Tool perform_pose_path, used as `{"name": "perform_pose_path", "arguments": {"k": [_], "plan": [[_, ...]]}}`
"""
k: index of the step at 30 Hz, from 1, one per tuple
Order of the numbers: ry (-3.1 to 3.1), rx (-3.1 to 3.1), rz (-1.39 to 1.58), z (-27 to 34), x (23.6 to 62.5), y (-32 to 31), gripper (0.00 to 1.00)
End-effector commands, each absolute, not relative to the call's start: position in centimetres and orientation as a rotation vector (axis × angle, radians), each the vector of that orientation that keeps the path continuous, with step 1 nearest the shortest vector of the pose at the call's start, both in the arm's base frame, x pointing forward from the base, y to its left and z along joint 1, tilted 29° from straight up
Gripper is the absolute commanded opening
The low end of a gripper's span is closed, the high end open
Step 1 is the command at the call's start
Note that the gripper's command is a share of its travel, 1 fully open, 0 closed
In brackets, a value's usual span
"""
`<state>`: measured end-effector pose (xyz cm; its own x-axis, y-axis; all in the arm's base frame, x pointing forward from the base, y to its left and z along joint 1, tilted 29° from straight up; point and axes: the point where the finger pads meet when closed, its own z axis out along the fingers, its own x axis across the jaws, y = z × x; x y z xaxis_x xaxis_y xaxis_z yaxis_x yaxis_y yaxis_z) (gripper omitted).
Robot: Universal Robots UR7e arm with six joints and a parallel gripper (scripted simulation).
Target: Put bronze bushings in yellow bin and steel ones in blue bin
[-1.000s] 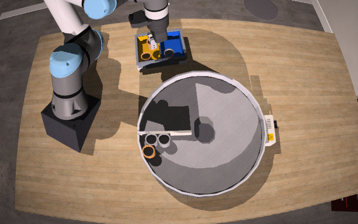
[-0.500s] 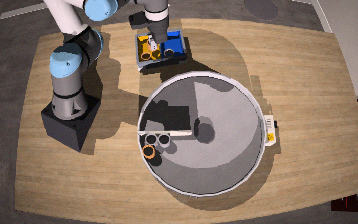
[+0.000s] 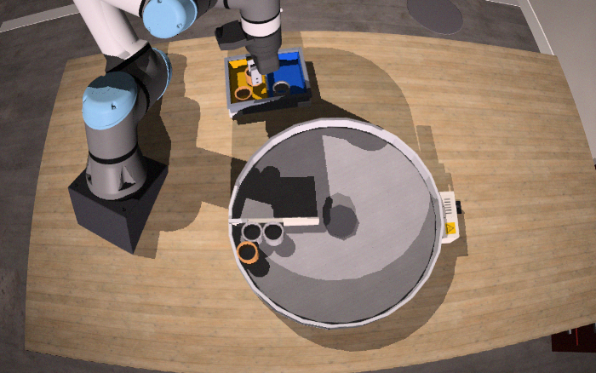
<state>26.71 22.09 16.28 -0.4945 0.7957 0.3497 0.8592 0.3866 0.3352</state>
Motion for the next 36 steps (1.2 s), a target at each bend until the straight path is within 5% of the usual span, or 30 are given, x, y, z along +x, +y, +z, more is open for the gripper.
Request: {"name": "perform_pose_path", "arguments": {"k": [1,36], "plan": [[-2.501,-1.503,-0.724,15.7,26.7,22.4,0.00],[-2.500,-1.503,-0.722,13.9,26.9,23.2,0.00]]}}
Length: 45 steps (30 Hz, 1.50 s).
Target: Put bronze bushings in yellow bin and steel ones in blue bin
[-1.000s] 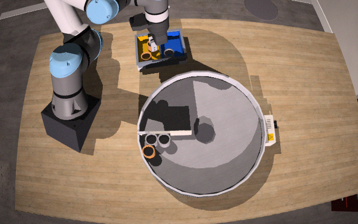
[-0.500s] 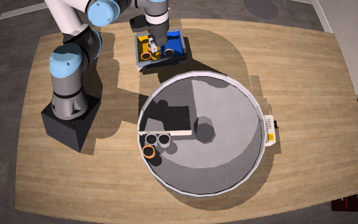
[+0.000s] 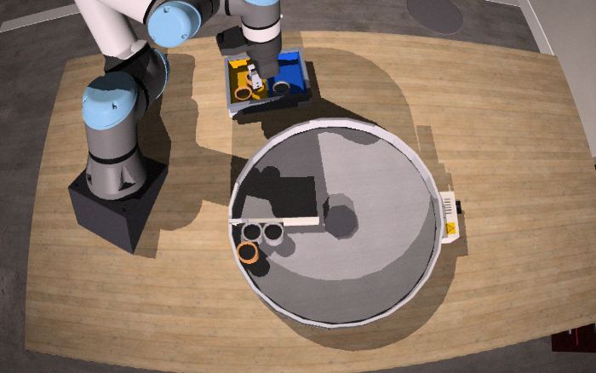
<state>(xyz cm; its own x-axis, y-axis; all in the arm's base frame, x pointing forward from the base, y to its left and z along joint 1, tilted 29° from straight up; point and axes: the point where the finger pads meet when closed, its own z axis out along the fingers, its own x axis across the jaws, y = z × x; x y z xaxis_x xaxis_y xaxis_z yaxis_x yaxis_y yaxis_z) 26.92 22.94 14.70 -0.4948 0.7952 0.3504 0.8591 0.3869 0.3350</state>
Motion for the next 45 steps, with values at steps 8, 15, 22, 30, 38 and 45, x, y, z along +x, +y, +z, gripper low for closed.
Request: {"name": "perform_pose_path", "arguments": {"k": [8,15,22,30,38,45], "plan": [[-2.500,-1.503,-0.722,13.95,26.87,23.23,0.00],[-2.501,-1.503,-0.723,14.04,27.00,23.27,0.00],[-2.500,-1.503,-0.722,14.00,27.00,23.29,0.00],[-2.500,-1.503,-0.722,14.00,27.00,23.29,0.00],[-2.500,-1.503,-0.722,14.00,27.00,23.29,0.00],[-2.501,-1.503,-0.726,14.12,27.05,23.26,0.47]]}}
